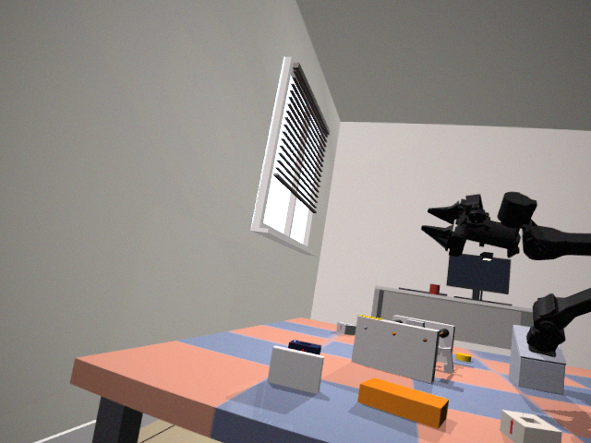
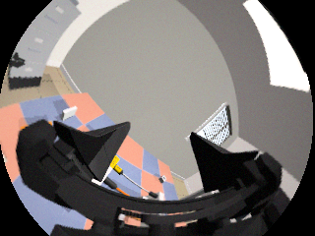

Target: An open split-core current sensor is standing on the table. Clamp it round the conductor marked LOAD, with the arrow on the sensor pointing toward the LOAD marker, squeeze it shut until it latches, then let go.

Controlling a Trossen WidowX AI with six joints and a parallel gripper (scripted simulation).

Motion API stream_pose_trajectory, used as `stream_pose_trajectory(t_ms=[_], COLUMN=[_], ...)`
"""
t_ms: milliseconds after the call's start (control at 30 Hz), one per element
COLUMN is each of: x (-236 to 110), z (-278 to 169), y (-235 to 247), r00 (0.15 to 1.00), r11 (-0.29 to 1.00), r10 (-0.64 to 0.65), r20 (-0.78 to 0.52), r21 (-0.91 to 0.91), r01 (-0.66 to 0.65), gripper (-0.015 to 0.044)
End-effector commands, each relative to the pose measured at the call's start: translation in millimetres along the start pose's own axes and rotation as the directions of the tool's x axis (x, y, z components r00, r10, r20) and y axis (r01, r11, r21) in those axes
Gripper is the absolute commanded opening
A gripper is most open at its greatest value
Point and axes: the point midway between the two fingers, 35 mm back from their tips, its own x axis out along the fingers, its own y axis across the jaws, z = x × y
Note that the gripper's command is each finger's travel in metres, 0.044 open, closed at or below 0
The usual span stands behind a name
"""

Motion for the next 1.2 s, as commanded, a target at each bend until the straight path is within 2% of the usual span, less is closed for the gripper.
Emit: stream_pose_trajectory(t_ms=[0, 133, 300, 467, 600, 700, 833, 900, 1167], x=[-3, -1, 34, 59, 69, 73, 78, 79, 79], z=[-3, -4, -42, -88, -121, -140, -160, -162, -162], y=[13, 14, 31, 47, 57, 62, 68, 68, 68], r00=[0.999, 0.999, 0.941, 0.768, 0.580, 0.431, 0.261, 0.236, 0.236], r11=[0.998, 0.998, 0.976, 0.922, 0.856, 0.790, 0.683, 0.662, 0.662], r10=[0.048, 0.053, 0.198, 0.365, 0.500, 0.601, 0.725, 0.746, 0.746], r20=[0.005, -0.006, -0.275, -0.526, -0.643, -0.672, -0.637, -0.623, -0.623], r21=[-0.036, -0.038, -0.037, 0.090, 0.265, 0.420, 0.618, 0.650, 0.650], r01=[-0.048, -0.054, -0.216, -0.376, -0.444, -0.447, -0.390, -0.373, -0.373], gripper=[0.0440, 0.0440, 0.0440, 0.0440, 0.0440, 0.0440, 0.0440, 0.0440, 0.0440])
